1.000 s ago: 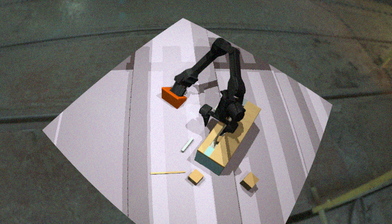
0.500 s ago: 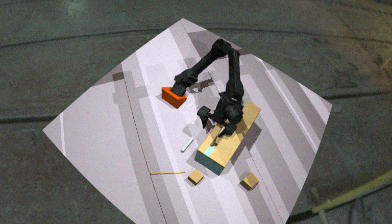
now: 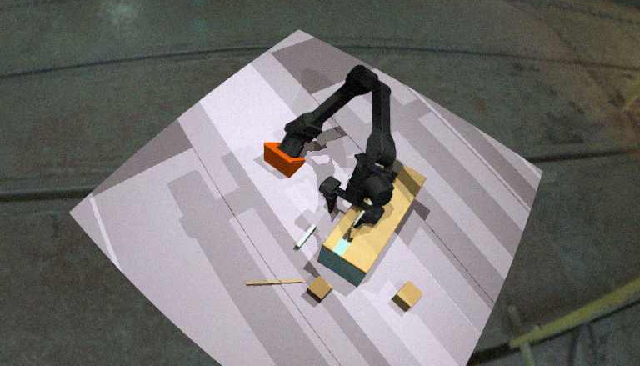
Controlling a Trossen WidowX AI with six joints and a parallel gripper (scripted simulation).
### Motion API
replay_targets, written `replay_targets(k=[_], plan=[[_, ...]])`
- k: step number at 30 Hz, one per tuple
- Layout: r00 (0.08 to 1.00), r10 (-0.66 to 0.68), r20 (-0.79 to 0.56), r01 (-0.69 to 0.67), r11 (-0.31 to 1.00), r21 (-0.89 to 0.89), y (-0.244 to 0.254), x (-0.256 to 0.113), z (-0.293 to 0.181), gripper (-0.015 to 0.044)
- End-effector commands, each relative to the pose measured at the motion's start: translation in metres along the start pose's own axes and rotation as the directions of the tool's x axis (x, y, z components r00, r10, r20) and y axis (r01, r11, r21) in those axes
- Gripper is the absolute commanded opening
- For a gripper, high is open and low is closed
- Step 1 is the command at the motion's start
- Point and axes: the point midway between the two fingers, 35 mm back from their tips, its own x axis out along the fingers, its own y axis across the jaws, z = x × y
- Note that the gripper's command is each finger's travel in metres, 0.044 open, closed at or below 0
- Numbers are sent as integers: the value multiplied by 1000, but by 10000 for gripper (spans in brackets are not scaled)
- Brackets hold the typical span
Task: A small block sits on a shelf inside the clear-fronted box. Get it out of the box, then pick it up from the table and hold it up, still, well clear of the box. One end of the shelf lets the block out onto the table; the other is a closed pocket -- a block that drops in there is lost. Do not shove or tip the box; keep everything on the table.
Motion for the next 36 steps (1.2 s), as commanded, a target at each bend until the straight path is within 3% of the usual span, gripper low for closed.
replay_targets(k=[1,36], plan=[[1000,6,-1,-6,1000,-2,0,4,-6,400],[1000,5,-4,-5,1000,-3,-1,15,-39,400]])
